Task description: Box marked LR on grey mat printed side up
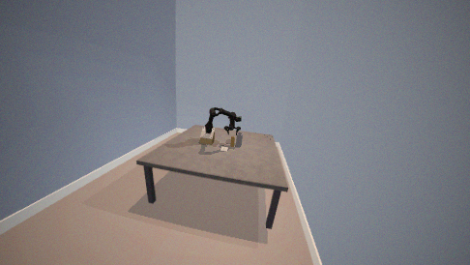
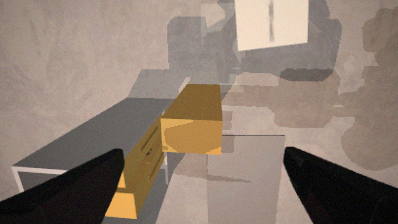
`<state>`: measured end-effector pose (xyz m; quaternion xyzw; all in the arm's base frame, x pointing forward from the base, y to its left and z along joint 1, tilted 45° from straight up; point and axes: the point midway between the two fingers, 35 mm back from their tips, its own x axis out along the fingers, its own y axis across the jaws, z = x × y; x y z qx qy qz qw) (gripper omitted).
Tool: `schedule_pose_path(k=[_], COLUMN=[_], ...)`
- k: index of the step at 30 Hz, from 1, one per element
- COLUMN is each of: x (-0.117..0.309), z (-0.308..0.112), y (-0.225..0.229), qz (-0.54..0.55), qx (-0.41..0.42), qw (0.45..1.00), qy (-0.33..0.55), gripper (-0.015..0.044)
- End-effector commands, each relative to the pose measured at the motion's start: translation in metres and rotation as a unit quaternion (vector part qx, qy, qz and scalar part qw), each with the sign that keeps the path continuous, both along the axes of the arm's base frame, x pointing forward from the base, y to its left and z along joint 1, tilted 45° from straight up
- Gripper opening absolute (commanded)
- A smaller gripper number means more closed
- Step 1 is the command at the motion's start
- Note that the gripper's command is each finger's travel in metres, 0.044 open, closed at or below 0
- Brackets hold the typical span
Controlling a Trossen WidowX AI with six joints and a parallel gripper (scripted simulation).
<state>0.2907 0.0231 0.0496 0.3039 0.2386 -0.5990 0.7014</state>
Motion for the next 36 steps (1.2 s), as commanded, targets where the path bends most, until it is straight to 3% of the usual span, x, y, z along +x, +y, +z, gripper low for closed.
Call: schedule_pose_path(k=[1,7,36], x=[0.0,0.0,0.013], z=[-0.001,-0.001,0.007], y=[0.0,0.0,0.006], qz=[0.0,0.0,-0.039], qx=[0.0,0.0,0.005], qw=[1.0,1.0,0.999], qy=[0.0,0.0,0.03], gripper=[0.0387,0.0237,0.0237])
